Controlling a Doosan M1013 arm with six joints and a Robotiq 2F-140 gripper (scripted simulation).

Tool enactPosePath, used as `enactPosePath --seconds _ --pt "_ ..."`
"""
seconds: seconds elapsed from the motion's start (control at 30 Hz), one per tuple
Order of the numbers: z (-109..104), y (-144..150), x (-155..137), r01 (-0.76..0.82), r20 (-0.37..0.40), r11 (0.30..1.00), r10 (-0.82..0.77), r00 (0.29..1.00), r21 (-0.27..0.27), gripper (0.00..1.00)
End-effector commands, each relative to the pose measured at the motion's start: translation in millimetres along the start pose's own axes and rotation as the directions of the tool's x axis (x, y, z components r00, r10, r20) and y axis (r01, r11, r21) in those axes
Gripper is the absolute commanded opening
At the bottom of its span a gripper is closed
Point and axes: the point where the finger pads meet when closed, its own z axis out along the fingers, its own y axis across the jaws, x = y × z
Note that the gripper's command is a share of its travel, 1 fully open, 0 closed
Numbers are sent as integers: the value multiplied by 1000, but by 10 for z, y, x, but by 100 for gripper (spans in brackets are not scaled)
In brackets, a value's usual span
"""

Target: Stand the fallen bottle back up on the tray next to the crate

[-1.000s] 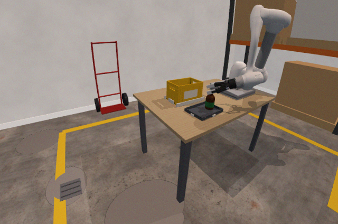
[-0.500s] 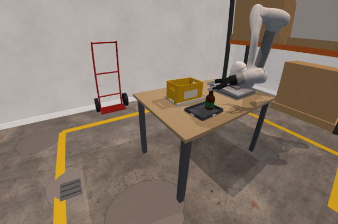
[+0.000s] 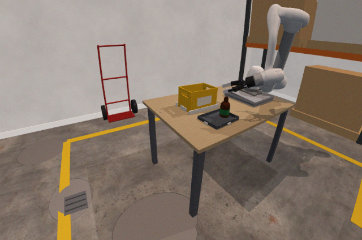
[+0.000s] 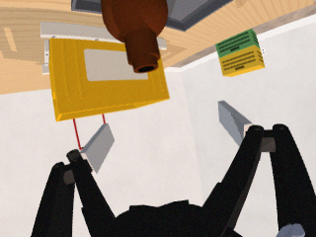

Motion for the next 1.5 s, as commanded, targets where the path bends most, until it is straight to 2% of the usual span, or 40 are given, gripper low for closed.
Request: enactPosePath --seconds 0.0,0.7,0.73,1.47 --pt "-8 -22 -115 -5 3 1000 5 1000 10 100" --pt "-48 -22 -222 -5 3 1000 5 1000 10 100" --pt "-48 -22 -222 -5 3 1000 5 1000 10 10" --pt "-48 -22 -222 -5 3 1000 5 1000 10 10"
